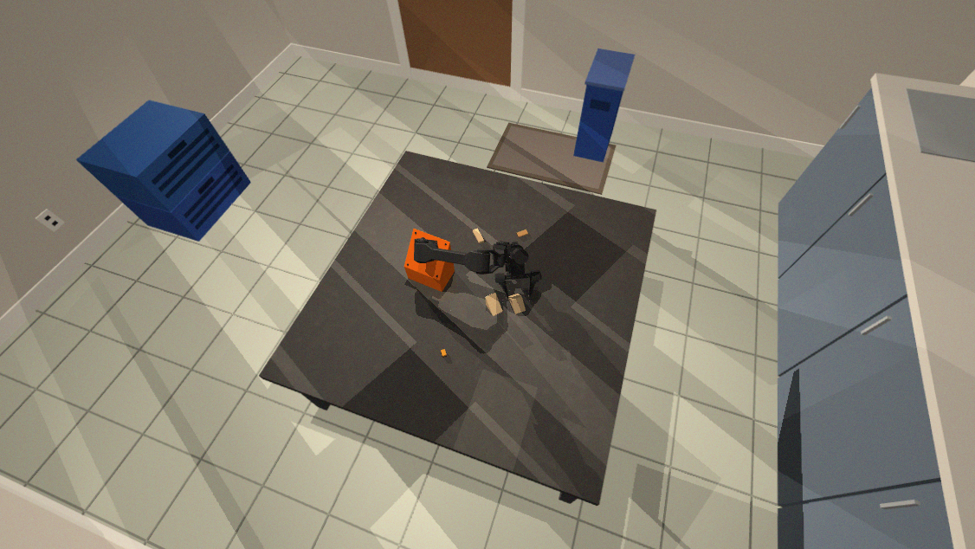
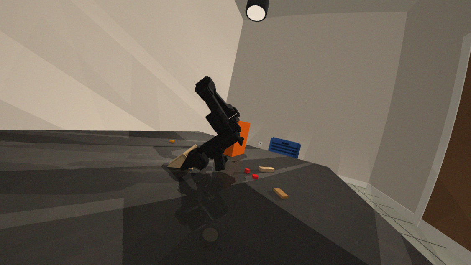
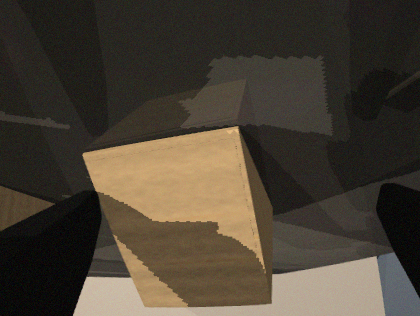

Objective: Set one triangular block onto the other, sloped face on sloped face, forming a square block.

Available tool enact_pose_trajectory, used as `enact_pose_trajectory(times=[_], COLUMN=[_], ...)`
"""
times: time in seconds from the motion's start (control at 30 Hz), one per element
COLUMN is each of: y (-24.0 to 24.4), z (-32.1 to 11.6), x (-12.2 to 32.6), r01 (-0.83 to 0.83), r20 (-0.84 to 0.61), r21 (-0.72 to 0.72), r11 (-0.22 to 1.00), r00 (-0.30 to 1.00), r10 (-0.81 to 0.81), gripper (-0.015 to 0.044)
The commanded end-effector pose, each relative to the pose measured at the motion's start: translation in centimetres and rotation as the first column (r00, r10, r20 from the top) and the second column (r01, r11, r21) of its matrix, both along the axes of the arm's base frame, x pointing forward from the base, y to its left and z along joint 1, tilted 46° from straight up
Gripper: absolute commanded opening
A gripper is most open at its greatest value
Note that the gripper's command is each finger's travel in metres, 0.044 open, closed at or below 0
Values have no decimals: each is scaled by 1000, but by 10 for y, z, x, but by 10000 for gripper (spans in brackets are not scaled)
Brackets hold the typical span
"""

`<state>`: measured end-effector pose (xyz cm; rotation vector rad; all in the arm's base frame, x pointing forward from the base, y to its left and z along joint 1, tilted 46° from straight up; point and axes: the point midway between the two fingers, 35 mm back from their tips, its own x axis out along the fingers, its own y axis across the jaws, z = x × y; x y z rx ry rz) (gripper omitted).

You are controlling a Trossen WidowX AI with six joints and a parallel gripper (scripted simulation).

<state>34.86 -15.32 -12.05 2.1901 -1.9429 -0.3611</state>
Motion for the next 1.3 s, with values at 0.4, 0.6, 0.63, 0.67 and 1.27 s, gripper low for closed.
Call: enact_pose_trajectory(times=[0.4, 0.6, 0.63, 0.67, 1.27], y=[-19, -25, -26, -27, -37], z=[18, 25, 26, 27, 36], x=[-7, -9, -9, -10, -12], r01=[4, 3, 3, 3, 8], r20=[12, 19, 21, 22, 39], r21=[9, 13, 13, 13, 15], r11=[1000, 1000, 1000, 1000, 1000], r00=[1000, 1000, 1000, 1000, 999], r10=[-4, -4, -4, -4, -8], gripper=[440, 440, 440, 440, 407])
